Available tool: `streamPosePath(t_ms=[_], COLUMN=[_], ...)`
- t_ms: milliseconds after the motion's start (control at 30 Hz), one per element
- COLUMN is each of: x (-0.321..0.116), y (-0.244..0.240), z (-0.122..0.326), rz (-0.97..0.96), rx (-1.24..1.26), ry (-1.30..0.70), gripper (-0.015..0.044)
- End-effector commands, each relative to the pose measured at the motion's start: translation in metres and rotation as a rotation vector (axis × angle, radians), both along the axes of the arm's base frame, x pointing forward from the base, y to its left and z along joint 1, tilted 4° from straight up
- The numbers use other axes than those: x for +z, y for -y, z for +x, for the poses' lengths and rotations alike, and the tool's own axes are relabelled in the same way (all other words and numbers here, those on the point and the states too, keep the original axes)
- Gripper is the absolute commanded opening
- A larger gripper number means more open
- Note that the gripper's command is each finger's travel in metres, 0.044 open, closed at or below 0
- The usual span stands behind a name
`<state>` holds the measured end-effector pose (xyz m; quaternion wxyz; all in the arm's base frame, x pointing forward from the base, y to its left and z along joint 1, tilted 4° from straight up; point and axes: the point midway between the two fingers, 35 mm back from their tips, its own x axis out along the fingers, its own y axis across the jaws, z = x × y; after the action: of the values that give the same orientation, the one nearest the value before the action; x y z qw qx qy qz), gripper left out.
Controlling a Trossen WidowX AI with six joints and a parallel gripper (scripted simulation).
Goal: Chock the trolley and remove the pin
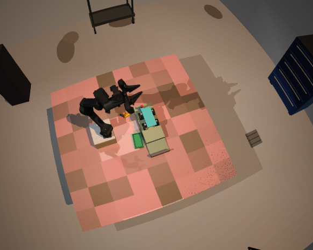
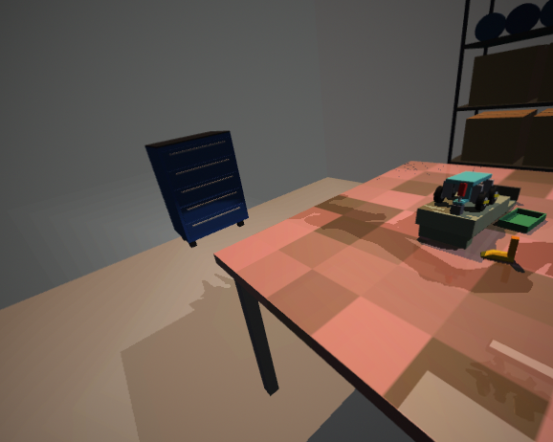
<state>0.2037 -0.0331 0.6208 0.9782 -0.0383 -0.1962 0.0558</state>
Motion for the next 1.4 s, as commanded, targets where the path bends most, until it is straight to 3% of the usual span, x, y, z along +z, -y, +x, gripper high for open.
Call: streamPosePath(t_ms=[0,300,700,1033,1367], x=[-0.032,-0.11,-0.233,-0.34,-0.439], y=[0.009,-0.005,-0.073,-0.142,-0.196], z=[0.036,0.098,0.145,0.136,0.084], rz=[0.203,0.596,1.031,1.259,1.337], rx=[0.076,0.21,0.255,0.107,-0.204], ry=[-0.116,-0.4,-0.867,-1.261,-1.572], gripper=[0.019,0.019,0.019,0.019,0.019])
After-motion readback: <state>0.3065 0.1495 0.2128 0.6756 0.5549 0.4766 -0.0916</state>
